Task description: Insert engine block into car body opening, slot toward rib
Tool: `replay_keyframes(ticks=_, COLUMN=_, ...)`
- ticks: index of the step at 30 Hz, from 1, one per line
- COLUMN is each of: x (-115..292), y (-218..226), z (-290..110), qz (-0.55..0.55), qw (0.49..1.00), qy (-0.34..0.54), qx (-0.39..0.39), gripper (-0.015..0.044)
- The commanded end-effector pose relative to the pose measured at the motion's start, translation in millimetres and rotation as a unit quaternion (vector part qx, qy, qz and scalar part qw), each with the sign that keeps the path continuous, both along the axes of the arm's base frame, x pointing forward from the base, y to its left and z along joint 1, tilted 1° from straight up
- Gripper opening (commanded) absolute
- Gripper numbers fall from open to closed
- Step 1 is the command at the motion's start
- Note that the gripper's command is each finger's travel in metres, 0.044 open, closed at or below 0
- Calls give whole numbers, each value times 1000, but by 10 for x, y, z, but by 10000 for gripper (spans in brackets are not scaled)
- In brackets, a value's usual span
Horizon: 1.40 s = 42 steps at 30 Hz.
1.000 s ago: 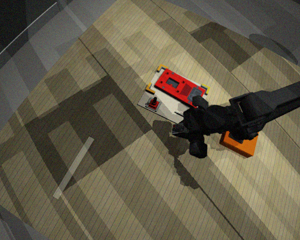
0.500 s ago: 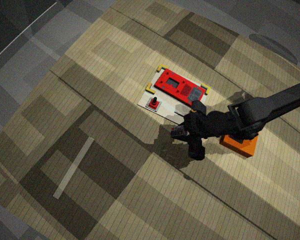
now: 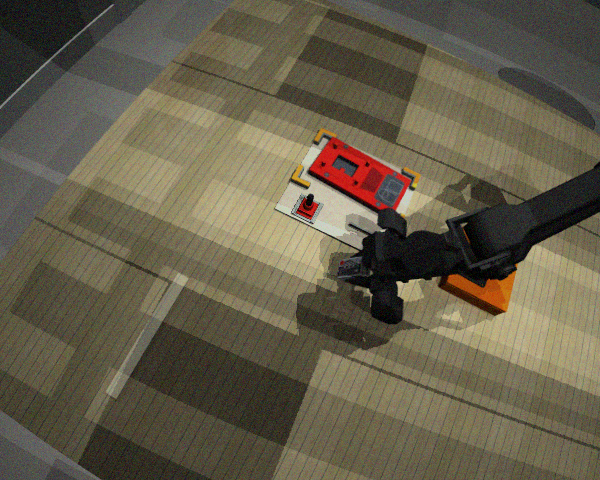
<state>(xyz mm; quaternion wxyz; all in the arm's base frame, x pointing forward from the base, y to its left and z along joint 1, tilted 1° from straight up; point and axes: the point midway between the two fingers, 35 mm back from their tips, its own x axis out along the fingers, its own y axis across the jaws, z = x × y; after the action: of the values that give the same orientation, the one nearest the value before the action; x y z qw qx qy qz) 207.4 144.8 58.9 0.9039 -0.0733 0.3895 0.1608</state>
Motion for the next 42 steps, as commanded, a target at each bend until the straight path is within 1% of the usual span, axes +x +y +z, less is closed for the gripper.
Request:
replay_keyframes(ticks=1, x=4, y=-7, z=-87, qz=-2, qw=1000, qy=0, qx=-2, gripper=0)
replay_keyframes(ticks=25, x=13, y=-10, z=-548, qz=-2, qw=1000, qy=0, qx=-2, gripper=0)
replay_keyframes(ticks=31, x=22, y=-3, z=-559, qz=-2, qw=1000, qy=0, qx=-2, gripper=0)
replay_keyframes(ticks=42, x=33, y=6, z=-534, qz=-4, qw=1000, qy=-4, qx=3, gripper=289)
